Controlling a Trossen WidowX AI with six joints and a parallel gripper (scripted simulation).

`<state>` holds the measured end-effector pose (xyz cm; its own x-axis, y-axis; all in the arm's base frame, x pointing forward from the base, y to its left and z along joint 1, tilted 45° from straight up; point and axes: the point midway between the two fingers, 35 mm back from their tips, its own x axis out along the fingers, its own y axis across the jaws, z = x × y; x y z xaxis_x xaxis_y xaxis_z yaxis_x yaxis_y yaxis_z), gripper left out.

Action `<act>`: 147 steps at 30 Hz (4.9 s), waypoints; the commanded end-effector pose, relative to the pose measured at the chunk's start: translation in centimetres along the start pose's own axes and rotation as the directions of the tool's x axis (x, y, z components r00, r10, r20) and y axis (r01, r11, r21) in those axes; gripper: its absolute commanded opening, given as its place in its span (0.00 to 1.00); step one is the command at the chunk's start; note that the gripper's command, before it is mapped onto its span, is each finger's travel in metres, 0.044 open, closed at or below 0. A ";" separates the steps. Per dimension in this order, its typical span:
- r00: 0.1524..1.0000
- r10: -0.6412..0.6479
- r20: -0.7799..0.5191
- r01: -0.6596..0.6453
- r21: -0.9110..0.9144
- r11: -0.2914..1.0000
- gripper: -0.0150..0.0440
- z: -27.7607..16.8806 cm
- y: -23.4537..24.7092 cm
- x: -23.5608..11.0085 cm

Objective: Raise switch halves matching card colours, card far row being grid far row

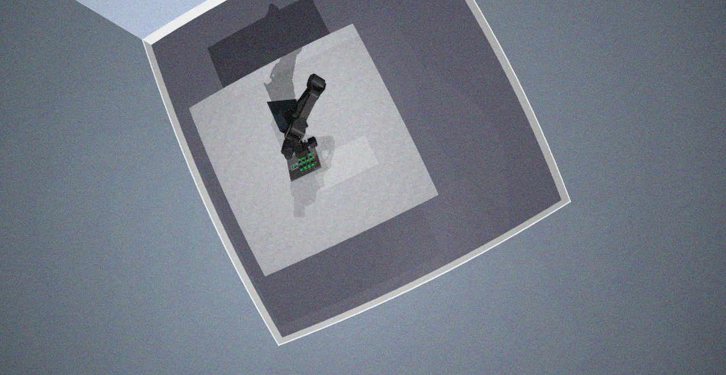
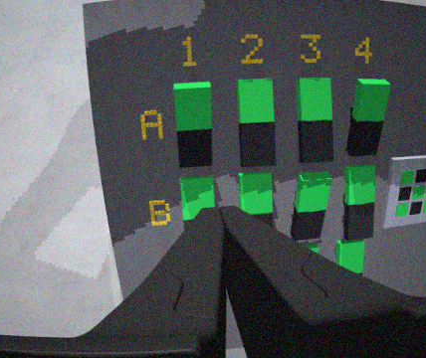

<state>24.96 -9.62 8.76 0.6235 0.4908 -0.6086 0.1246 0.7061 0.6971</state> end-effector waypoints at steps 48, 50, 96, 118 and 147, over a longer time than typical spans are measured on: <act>1.000 0.009 0.028 -0.009 -0.005 1.000 0.25 0.0 -4.6 5.6; 1.000 0.009 0.028 -0.009 -0.005 1.000 0.25 0.0 -4.6 5.6; 1.000 0.014 0.028 -0.014 -0.008 1.000 0.25 0.0 -4.6 5.9; 1.000 0.005 0.002 -0.005 -0.002 1.000 0.25 -4.0 -2.4 0.2; 1.000 0.010 0.027 -0.010 -0.003 1.000 0.25 -4.1 -2.2 5.6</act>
<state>24.97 -6.34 2.48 0.6461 0.4881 -0.5868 0.1097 0.7014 0.7042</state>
